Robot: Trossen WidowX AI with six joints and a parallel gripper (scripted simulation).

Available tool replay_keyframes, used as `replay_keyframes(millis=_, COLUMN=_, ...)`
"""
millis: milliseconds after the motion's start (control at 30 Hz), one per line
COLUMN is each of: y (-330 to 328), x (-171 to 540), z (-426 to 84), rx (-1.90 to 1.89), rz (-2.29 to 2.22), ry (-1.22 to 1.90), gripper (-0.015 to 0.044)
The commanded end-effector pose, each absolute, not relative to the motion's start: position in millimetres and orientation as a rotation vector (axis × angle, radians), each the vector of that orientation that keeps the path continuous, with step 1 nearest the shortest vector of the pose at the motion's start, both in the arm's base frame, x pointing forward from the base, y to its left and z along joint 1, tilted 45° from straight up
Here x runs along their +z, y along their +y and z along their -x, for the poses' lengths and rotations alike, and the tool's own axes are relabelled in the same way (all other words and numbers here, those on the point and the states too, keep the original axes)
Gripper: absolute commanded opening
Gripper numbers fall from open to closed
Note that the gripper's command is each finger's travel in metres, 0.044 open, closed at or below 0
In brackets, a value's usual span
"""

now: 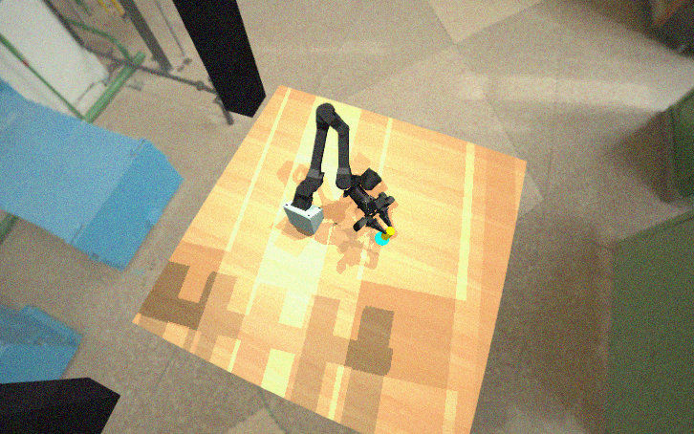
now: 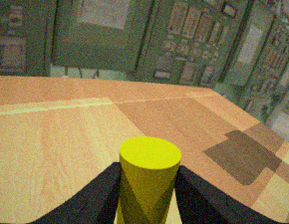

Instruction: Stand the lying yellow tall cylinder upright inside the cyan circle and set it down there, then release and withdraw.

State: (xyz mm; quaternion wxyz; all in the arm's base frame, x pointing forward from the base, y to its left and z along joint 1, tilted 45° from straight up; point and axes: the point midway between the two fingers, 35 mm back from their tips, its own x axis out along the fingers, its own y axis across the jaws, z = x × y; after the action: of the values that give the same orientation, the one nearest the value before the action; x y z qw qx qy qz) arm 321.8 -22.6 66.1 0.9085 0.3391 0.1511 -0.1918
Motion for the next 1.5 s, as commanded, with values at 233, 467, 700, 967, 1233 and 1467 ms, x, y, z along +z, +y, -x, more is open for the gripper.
replay_keyframes(millis=233, y=-23, x=75, z=-312, rx=-0.402, rz=-0.746, ry=0.226, gripper=0.0105)
replay_keyframes(millis=467, y=-24, x=81, z=-306, rx=-0.403, rz=-0.775, ry=0.175, gripper=0.0105)
replay_keyframes(millis=700, y=-24, x=86, z=-299, rx=-0.403, rz=-0.806, ry=0.126, gripper=0.0105)
replay_keyframes(millis=967, y=-24, x=87, z=-299, rx=-0.403, rz=-0.809, ry=0.121, gripper=0.0105)
replay_keyframes(millis=1233, y=-24, x=87, z=-299, rx=-0.403, rz=-0.809, ry=0.121, gripper=0.0105)
replay_keyframes(millis=1467, y=-18, x=81, z=-302, rx=-0.404, rz=-0.81, ry=0.123, gripper=0.0105)
